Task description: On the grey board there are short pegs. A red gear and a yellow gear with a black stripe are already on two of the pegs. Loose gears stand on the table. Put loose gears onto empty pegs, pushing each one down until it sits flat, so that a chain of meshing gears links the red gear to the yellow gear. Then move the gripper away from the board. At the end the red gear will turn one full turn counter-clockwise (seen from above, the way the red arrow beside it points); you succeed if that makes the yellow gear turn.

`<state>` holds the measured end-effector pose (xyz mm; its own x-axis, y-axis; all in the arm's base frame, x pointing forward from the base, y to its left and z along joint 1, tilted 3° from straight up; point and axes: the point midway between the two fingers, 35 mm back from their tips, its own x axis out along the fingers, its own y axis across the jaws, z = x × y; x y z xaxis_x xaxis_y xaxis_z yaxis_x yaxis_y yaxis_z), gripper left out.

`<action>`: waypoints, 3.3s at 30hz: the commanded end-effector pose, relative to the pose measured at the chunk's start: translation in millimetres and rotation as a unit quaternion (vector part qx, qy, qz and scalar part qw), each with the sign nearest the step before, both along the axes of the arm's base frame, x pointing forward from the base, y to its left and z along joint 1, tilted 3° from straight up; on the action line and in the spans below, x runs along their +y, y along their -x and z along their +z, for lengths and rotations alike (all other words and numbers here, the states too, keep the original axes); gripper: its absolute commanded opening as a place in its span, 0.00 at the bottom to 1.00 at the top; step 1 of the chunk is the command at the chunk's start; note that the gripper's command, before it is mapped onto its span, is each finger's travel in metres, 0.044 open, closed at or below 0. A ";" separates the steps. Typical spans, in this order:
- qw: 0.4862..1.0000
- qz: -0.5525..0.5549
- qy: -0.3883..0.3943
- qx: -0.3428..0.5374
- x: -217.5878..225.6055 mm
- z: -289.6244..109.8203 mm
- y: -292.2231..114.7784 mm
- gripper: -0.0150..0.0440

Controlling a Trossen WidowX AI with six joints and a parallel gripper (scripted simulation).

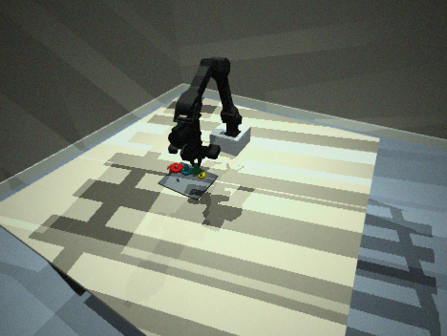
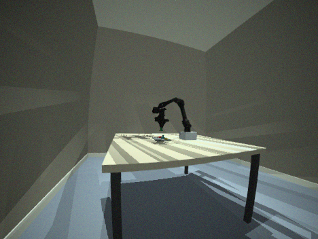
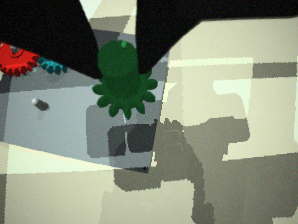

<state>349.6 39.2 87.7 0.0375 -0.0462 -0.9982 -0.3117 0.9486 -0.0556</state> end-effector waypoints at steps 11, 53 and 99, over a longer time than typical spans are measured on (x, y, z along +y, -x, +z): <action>1.000 0.002 0.001 0.003 -23.2 -13.8 13.8 0.25; 1.000 0.002 0.004 0.005 -76.8 -49.4 60.8 0.25; 0.887 0.460 0.019 0.028 -76.8 -46.9 60.8 0.25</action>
<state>288.9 -37.3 40.7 0.0288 -0.0528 -0.9982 -0.9499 0.3096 -0.0438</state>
